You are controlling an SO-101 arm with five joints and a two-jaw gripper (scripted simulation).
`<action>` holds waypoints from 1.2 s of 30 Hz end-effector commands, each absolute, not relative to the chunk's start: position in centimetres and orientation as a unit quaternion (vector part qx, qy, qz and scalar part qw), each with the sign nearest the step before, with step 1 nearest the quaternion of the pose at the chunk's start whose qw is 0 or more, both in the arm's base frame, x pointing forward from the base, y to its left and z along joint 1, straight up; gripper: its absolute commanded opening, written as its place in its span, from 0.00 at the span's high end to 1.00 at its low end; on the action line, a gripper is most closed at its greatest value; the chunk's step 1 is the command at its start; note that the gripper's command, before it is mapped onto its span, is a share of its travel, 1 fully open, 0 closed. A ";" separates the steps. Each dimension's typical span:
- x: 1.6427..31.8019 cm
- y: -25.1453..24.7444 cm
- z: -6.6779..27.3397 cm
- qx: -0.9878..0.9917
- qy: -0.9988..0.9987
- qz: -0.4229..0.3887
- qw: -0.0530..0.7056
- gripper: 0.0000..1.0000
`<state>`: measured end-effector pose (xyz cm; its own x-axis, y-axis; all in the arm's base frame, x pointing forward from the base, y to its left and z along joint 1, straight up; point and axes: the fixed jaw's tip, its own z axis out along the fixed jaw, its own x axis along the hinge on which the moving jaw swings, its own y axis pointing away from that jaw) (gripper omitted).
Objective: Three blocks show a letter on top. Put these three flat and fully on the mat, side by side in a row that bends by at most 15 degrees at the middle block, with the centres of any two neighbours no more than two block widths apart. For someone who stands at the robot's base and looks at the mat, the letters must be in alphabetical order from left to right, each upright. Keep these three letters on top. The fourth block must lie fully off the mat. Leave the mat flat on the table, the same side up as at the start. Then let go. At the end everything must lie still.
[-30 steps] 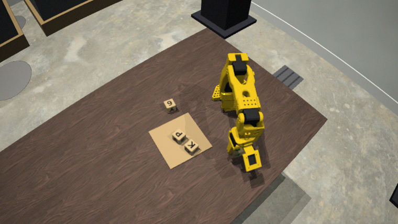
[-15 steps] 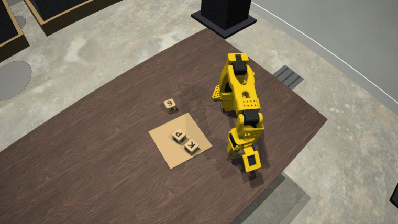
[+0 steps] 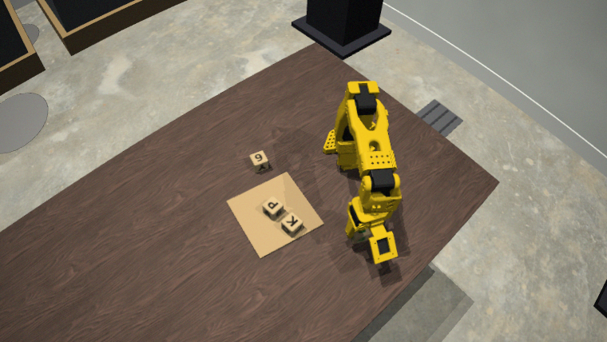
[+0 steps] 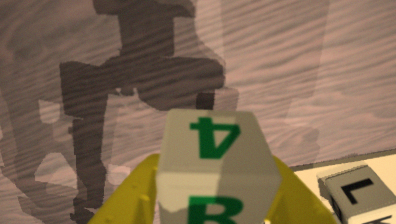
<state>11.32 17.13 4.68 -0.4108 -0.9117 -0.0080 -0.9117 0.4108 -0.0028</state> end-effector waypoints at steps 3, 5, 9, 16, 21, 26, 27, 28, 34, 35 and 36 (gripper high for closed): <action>11.9 18.3 6.4 -0.542 0.838 0.024 0.059 1.00; 12.0 18.3 6.3 -0.542 0.838 0.024 0.059 1.00; 12.0 18.3 6.0 -0.542 0.838 0.024 0.059 1.00; 12.0 18.3 5.9 -0.542 0.838 0.024 0.059 1.00; 12.0 18.4 5.8 -0.542 0.838 0.024 0.059 1.00; 12.0 18.4 5.4 -0.542 0.838 0.024 0.059 1.00; 12.0 18.4 5.4 -0.542 0.838 0.024 0.059 1.00; 12.0 18.4 5.3 -0.542 0.838 0.024 0.059 1.00; 12.0 18.4 5.3 -0.542 0.838 0.024 0.059 1.00; 12.0 18.4 5.3 -0.542 0.838 0.024 0.059 1.00; 12.0 18.4 5.3 -0.542 0.838 0.024 0.059 1.00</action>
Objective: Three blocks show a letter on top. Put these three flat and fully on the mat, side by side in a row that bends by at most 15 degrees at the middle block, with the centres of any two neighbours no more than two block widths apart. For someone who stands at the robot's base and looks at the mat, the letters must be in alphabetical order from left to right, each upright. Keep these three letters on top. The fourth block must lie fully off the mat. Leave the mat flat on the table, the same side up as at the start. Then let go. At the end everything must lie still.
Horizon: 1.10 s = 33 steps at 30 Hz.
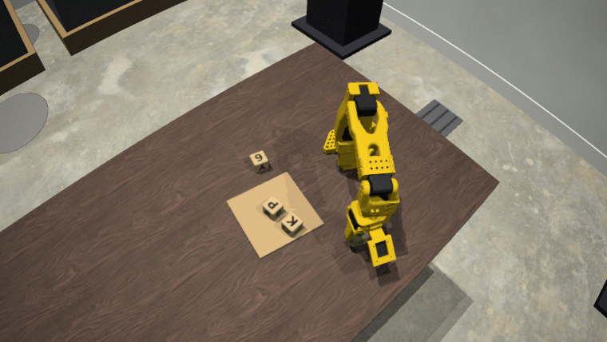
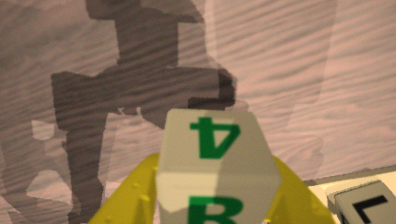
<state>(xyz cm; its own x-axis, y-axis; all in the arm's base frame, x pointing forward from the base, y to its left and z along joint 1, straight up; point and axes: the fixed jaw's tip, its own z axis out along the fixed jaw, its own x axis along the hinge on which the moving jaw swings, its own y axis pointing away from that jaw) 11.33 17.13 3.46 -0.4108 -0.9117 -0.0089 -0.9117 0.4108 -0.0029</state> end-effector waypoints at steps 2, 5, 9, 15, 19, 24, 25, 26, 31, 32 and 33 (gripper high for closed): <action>12.0 18.4 5.2 -0.542 0.838 0.024 0.059 1.00; 12.0 18.4 5.0 -0.542 0.838 0.024 0.059 1.00; 12.1 18.5 4.7 -0.542 0.838 0.024 0.059 1.00; 12.1 18.5 4.7 -0.542 0.838 0.024 0.059 1.00; 12.1 18.5 4.6 -0.542 0.838 0.024 0.059 1.00; 12.1 18.5 4.2 -0.542 0.838 0.024 0.059 1.00; 12.1 18.5 4.2 -0.542 0.838 0.024 0.059 1.00; 12.1 18.5 4.1 -0.542 0.838 0.024 0.059 1.00; 12.1 18.5 4.1 -0.542 0.838 0.024 0.059 1.00; 12.1 18.5 4.1 -0.542 0.838 0.024 0.059 1.00; 12.1 18.5 4.1 -0.542 0.838 0.024 0.059 1.00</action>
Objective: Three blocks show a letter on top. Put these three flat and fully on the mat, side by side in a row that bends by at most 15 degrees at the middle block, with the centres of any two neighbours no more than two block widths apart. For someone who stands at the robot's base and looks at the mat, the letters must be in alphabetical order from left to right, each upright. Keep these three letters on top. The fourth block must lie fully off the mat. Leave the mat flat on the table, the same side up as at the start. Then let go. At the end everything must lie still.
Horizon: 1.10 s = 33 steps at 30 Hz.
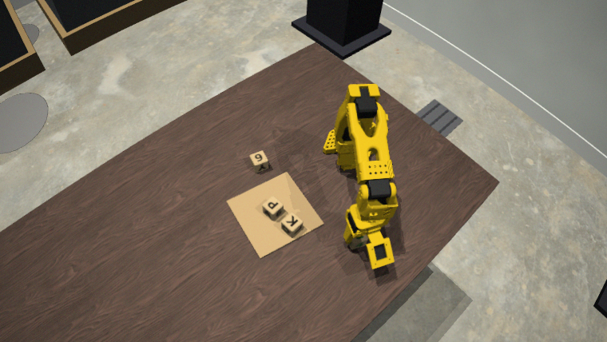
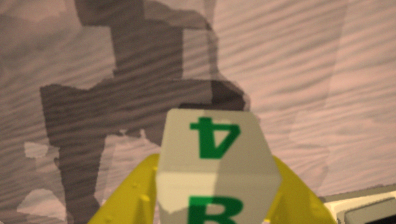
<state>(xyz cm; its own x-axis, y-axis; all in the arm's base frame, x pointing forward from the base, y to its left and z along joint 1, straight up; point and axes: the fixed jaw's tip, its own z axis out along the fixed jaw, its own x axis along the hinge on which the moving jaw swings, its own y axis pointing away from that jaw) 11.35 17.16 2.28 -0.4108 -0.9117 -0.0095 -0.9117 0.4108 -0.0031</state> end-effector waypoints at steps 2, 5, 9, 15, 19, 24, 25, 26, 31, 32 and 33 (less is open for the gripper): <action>12.1 18.5 4.0 -0.542 0.838 0.024 0.059 1.00; 12.1 18.5 3.8 -0.542 0.838 0.024 0.059 1.00; 12.1 18.6 3.6 -0.542 0.838 0.024 0.059 1.00; 12.1 18.6 3.5 -0.542 0.838 0.024 0.059 1.00; 12.1 18.6 3.5 -0.542 0.838 0.024 0.059 0.98; 12.1 18.6 3.5 -0.542 0.838 0.024 0.059 0.88; 12.1 18.6 3.5 -0.542 0.838 0.024 0.059 0.86; 12.1 18.6 3.5 -0.542 0.838 0.024 0.059 0.85; 12.1 18.6 3.5 -0.542 0.838 0.024 0.059 0.83; 12.1 18.6 3.5 -0.542 0.838 0.024 0.059 0.83; 12.1 18.6 3.5 -0.542 0.838 0.024 0.059 0.83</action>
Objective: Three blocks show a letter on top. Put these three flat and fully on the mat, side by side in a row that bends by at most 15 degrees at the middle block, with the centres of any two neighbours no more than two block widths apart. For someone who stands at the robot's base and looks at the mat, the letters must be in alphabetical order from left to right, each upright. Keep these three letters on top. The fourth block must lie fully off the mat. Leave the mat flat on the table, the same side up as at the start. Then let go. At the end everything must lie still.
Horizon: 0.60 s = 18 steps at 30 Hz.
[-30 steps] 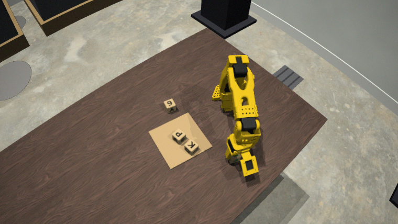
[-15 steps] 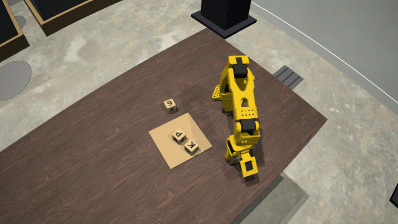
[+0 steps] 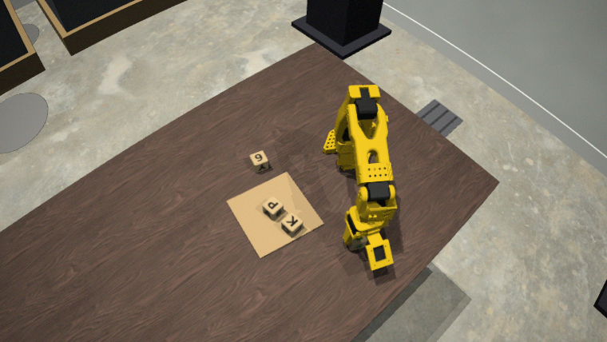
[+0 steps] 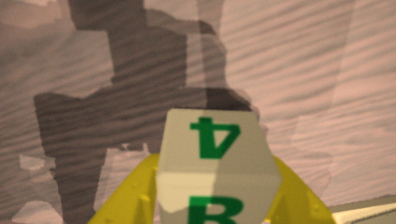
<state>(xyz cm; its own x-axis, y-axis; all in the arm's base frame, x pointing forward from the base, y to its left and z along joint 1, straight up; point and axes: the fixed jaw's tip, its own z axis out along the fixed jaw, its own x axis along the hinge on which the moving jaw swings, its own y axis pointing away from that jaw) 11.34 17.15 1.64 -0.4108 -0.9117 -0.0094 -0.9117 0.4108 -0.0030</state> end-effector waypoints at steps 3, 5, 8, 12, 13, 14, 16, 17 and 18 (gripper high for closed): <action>12.1 18.6 3.5 -0.542 0.838 0.024 0.059 0.82; 12.1 18.6 3.5 -0.542 0.838 0.024 0.059 0.82; 12.1 18.6 3.5 -0.542 0.838 0.024 0.059 0.80; 12.1 18.6 3.5 -0.542 0.838 0.024 0.059 0.76; 12.1 18.6 3.5 -0.542 0.838 0.024 0.059 0.75; 12.1 18.6 3.5 -0.542 0.838 0.024 0.059 0.74; 12.1 18.6 3.5 -0.542 0.838 0.024 0.059 0.74; 12.1 18.6 3.5 -0.542 0.838 0.024 0.059 0.72; 12.1 18.6 3.5 -0.542 0.838 0.024 0.059 0.71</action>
<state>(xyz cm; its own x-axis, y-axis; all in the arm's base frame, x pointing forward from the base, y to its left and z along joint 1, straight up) 11.34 17.15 1.64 -0.4107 -0.9117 -0.0096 -0.9117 0.4108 -0.0031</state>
